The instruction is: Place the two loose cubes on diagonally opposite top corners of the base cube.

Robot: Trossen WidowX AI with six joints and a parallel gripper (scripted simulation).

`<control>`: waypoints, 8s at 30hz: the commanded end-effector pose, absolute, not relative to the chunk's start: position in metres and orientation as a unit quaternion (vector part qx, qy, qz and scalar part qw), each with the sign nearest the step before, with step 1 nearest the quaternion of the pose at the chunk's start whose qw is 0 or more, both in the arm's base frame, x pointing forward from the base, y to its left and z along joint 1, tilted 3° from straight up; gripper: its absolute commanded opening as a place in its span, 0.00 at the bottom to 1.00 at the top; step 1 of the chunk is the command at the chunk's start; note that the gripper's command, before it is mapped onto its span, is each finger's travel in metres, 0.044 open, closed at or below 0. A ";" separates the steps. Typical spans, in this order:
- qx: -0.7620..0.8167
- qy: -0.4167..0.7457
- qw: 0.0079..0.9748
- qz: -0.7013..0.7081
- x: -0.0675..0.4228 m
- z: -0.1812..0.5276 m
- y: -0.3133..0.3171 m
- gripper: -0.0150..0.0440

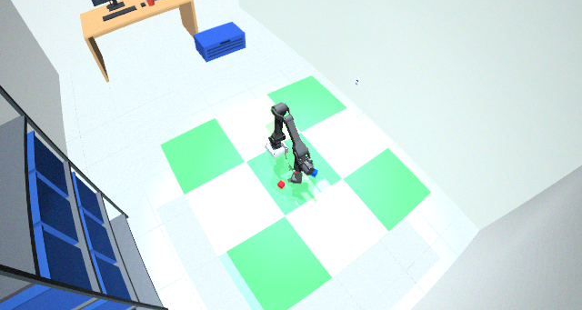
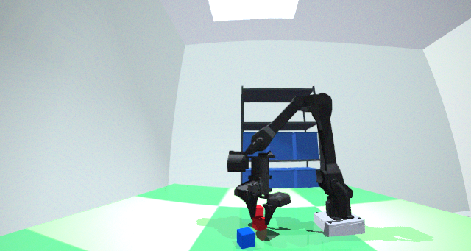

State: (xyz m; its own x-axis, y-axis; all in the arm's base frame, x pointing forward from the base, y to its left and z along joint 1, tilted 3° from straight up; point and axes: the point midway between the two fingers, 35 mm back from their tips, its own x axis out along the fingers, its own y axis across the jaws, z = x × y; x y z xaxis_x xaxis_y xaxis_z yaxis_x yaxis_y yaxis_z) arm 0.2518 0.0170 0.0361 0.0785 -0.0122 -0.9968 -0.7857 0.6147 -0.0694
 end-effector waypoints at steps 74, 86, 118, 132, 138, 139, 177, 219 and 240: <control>-0.401 0.573 0.615 0.364 0.272 0.121 0.083 0.43; -0.433 0.551 0.593 0.396 0.279 0.108 0.118 0.43; -0.451 0.539 0.580 0.412 0.282 0.074 0.138 0.43; -0.450 0.539 0.580 0.412 0.282 0.072 0.138 0.43; -0.450 0.539 0.580 0.412 0.282 0.072 0.138 0.43; -0.450 0.539 0.580 0.412 0.282 0.072 0.138 0.43; -0.432 0.552 0.590 0.400 0.280 0.101 0.133 0.69; 0.393 0.563 0.620 -0.379 0.257 0.127 -0.097 0.70; 0.393 0.563 0.620 -0.379 0.260 0.065 -0.098 0.70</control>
